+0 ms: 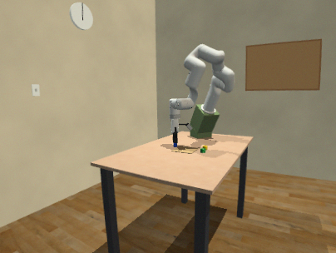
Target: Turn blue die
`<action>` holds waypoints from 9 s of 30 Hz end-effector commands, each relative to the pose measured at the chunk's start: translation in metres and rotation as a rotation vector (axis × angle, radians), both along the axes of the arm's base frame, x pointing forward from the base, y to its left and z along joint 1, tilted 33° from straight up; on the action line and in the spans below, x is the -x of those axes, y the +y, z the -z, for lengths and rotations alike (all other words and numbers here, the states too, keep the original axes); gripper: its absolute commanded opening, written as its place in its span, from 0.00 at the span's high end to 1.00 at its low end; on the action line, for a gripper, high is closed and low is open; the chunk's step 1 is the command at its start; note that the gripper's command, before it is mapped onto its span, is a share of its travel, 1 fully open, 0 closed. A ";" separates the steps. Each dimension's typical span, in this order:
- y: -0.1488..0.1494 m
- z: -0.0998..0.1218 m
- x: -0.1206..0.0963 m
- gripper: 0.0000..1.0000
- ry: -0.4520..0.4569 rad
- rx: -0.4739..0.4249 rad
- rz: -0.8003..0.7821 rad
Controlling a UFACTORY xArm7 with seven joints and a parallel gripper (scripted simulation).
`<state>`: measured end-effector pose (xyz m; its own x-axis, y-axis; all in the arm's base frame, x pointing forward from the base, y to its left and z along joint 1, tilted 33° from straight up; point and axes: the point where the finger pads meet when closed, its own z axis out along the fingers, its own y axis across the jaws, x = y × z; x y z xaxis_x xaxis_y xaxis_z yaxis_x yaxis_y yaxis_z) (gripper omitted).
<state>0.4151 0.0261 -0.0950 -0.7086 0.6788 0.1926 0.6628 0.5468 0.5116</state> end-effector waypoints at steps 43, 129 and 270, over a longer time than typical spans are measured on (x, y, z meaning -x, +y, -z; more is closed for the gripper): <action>0.013 0.024 -0.008 0.58 -0.002 0.002 0.002; -0.036 -0.060 0.016 0.79 -0.002 0.002 0.002; 0.101 -0.052 -0.024 0.79 -1.241 0.618 -2.123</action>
<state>0.4348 0.1228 -0.0338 0.2045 -0.8700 -0.4486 -0.9493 -0.0644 -0.3077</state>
